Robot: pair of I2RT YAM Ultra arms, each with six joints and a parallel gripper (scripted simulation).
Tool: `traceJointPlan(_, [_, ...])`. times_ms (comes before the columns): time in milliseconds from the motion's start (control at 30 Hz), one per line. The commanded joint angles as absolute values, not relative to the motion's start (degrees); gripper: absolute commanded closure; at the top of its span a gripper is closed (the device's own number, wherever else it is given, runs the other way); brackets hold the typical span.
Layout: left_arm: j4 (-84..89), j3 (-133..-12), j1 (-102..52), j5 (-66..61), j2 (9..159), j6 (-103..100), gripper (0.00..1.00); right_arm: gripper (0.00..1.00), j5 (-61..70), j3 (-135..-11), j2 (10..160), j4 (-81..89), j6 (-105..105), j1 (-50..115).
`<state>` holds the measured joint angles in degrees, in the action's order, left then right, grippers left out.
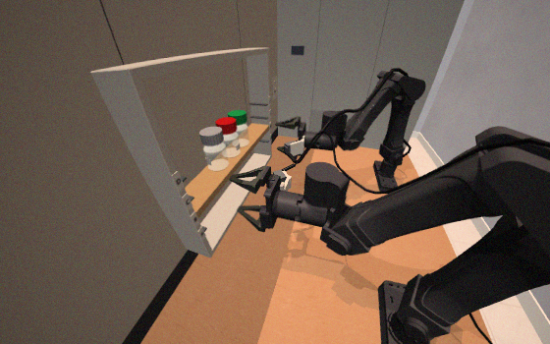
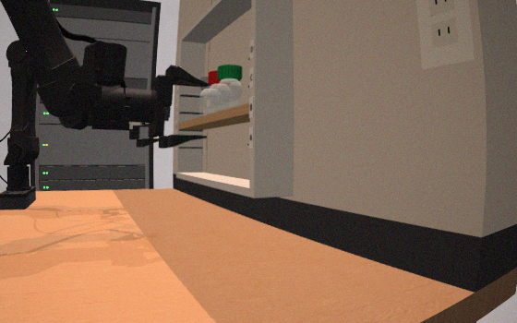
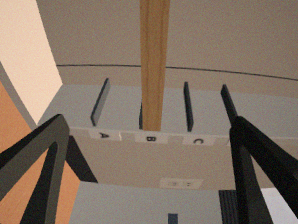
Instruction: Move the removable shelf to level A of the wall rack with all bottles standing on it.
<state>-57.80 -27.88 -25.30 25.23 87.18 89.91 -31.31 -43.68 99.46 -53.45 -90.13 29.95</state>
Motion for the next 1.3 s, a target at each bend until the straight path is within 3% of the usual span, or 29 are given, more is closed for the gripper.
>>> traceJointPlan(0, [-60.99, -27.3, -26.08, 26.32, 88.44, 89.92, 0.0, 0.0, -32.21, -44.32, 100.44, -56.02, -89.93, 30.68])
traceJointPlan(1267, [-63.09, -34.05, -23.61, 23.9, 97.13, 90.03, 0.0, 0.0, -29.68, -51.59, 107.57, -55.99, -90.02, 28.11])
